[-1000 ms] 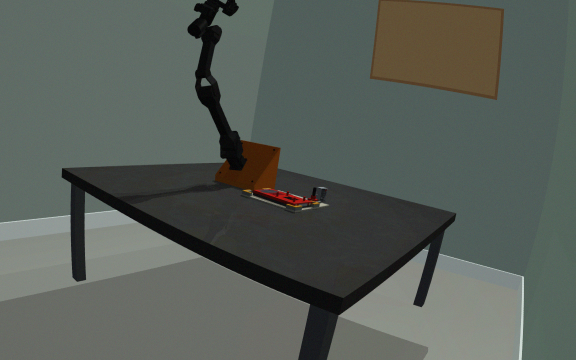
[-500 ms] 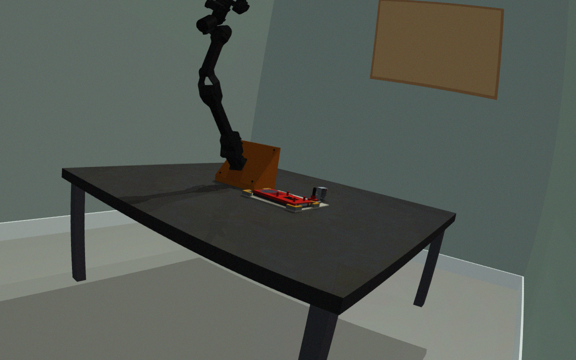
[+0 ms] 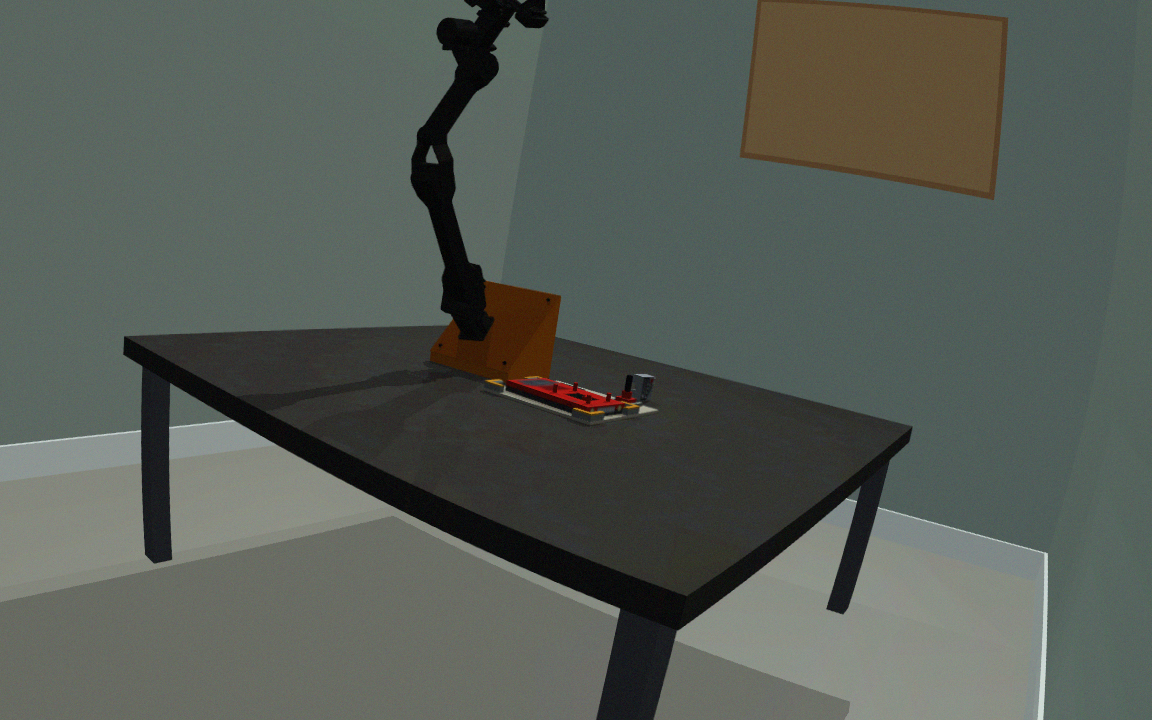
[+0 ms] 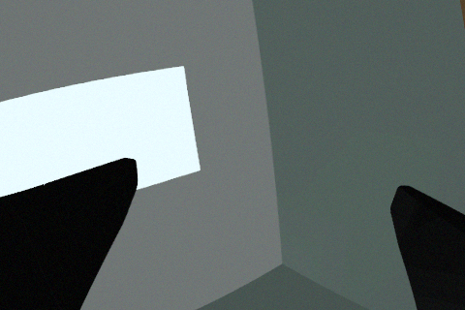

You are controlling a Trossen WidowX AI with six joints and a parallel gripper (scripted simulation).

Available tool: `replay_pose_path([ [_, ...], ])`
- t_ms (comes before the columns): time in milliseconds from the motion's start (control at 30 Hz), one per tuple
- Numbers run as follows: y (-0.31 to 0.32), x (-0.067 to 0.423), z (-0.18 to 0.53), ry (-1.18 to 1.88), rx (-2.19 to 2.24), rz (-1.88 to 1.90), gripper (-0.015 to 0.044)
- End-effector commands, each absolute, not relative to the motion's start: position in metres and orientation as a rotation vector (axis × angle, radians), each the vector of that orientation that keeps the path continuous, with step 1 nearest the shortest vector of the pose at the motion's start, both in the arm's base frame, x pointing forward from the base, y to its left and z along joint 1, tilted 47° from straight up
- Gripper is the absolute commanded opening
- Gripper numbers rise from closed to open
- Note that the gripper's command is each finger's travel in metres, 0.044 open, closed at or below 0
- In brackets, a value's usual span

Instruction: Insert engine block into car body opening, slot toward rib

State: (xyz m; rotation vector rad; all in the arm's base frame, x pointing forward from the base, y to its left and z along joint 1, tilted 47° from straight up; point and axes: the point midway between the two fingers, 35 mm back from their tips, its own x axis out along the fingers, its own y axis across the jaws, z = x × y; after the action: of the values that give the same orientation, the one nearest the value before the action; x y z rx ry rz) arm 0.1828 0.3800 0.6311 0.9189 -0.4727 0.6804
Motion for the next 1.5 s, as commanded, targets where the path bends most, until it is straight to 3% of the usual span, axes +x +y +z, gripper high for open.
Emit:
replay_pose_path([
  [0,0.407,0.206,0.601,-0.398,0.831,0.666,0.0440],
  [733,0.458,0.356,0.389,0.073,0.447,0.442,0.0440],
  [1467,0.375,0.439,0.167,0.595,0.177,0.029,0.0440],
])
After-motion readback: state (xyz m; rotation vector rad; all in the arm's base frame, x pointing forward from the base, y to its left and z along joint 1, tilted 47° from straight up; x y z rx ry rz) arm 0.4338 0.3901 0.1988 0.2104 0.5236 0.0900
